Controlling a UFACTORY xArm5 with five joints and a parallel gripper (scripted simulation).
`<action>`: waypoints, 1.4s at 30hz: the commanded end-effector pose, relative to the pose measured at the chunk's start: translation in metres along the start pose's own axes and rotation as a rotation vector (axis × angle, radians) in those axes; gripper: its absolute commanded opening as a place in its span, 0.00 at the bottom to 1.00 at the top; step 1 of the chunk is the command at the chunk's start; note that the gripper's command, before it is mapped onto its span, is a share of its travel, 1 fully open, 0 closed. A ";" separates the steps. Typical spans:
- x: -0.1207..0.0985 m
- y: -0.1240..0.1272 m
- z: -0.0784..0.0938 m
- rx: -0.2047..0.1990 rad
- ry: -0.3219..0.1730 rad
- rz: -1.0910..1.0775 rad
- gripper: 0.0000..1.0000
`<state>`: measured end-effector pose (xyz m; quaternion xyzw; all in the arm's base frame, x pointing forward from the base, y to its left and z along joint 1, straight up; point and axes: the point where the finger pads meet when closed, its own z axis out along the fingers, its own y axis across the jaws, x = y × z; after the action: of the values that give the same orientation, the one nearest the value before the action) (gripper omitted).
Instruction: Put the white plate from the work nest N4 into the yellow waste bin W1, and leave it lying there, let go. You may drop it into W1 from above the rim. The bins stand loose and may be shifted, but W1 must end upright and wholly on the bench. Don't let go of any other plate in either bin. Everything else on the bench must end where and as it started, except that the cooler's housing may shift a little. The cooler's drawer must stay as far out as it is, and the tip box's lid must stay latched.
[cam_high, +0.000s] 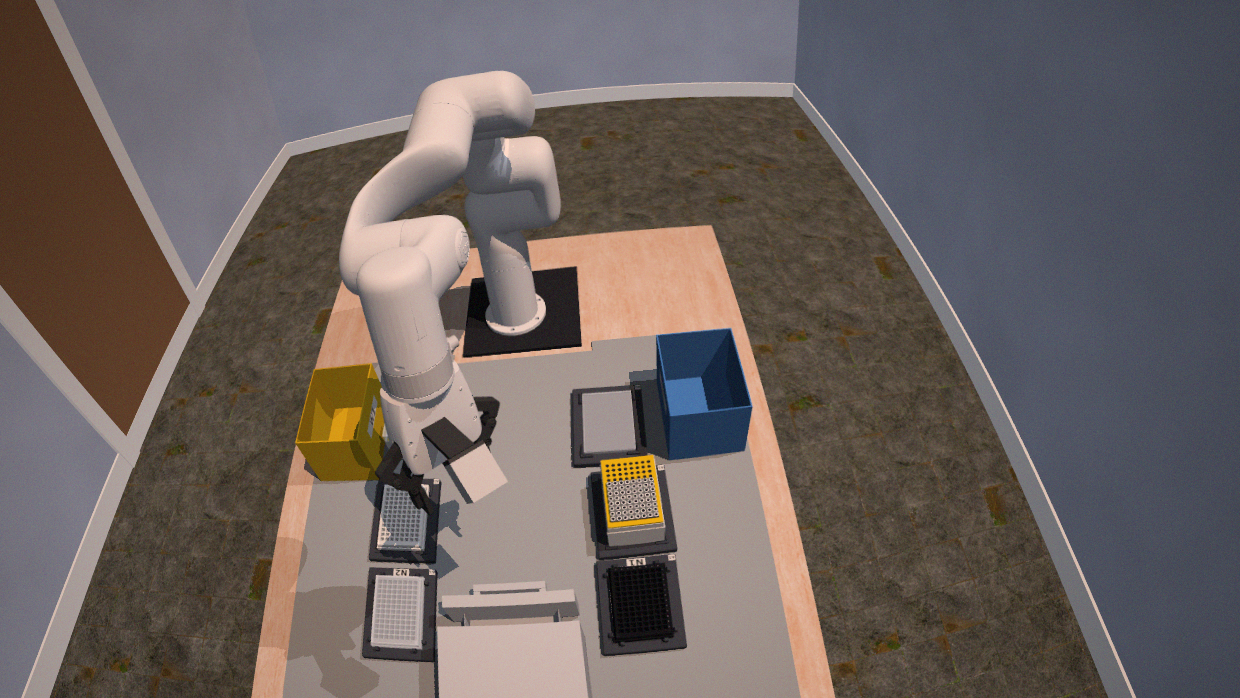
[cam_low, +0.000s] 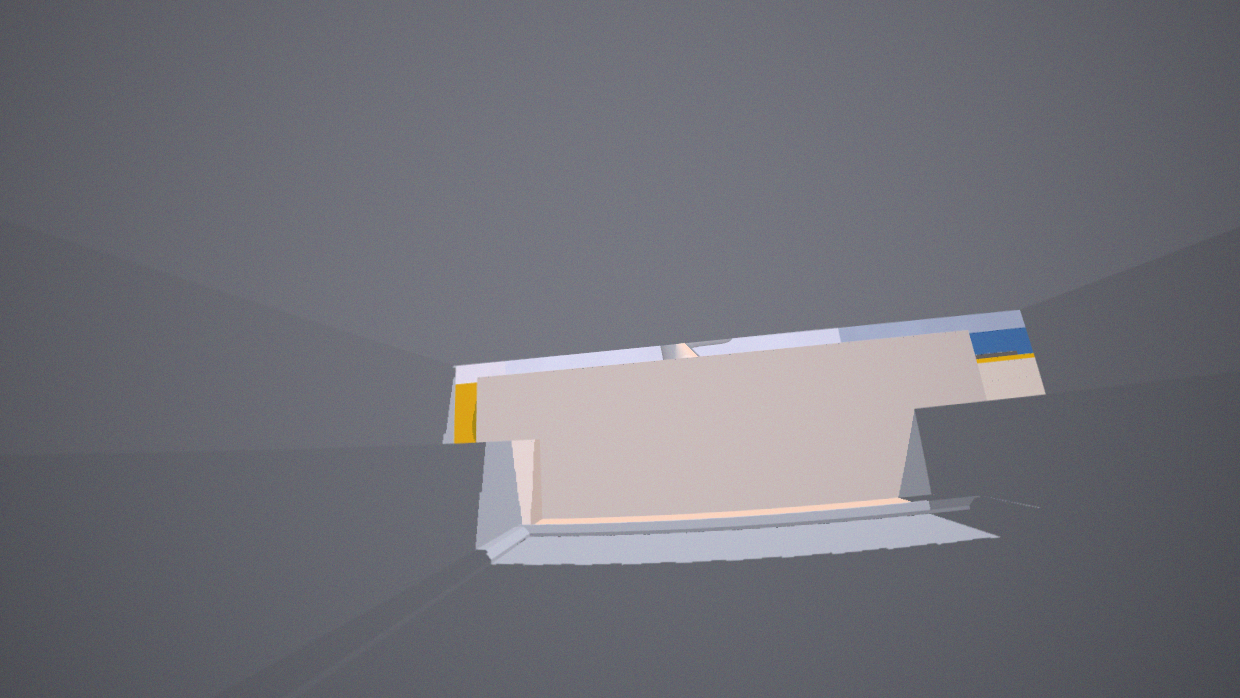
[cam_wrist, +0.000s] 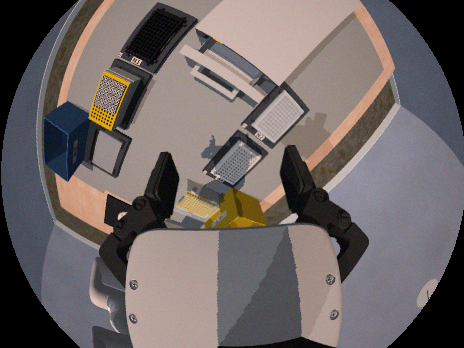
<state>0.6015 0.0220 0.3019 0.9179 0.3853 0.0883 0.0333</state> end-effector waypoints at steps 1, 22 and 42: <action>-0.007 -0.005 -0.003 -0.001 0.000 0.047 1.00; -0.077 -0.060 -0.003 0.047 -0.082 0.426 1.00; -0.142 -0.116 0.007 0.065 -0.154 0.706 1.00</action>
<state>0.4346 0.0026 0.2625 0.9987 0.0504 0.0107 0.0005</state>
